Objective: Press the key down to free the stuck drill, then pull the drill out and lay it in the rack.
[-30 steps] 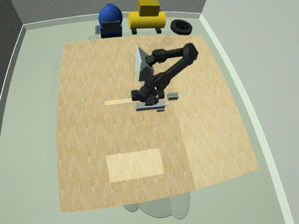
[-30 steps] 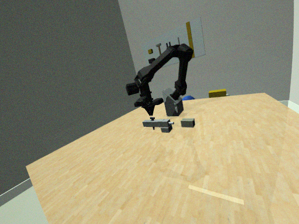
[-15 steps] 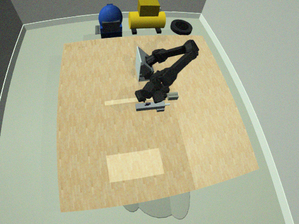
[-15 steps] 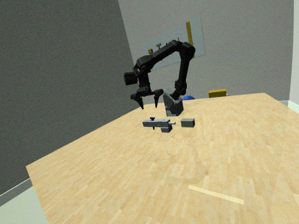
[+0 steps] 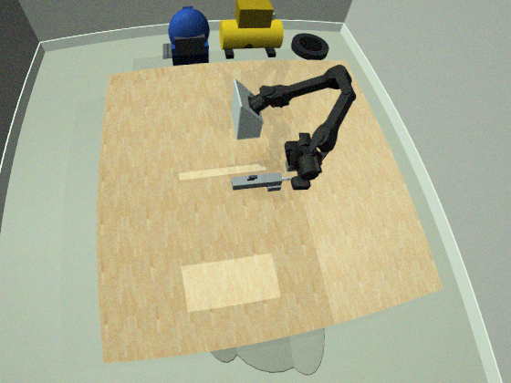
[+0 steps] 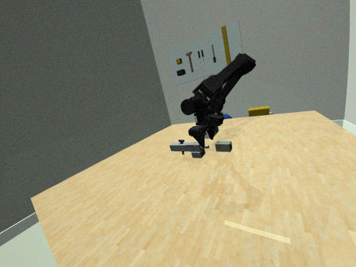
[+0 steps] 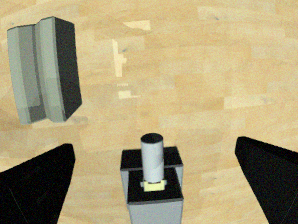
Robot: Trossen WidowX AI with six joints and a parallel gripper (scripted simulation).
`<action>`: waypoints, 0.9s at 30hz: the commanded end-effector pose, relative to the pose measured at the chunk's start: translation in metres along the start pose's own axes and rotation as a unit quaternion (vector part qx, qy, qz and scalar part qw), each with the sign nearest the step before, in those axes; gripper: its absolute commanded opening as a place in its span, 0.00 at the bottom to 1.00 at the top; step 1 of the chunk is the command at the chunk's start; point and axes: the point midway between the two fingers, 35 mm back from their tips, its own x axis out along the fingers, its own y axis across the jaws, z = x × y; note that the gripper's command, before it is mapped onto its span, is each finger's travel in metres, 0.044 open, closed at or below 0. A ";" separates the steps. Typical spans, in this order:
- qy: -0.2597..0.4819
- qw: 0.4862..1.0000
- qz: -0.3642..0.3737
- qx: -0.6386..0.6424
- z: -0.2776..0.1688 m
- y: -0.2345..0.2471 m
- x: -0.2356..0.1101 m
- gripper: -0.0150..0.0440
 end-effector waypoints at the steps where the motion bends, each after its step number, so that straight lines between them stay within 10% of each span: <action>1: -0.004 1.000 -0.002 -0.020 0.002 0.002 0.001 1.00; 27: -0.003 1.000 -0.002 -0.020 -0.004 0.001 0.024 1.00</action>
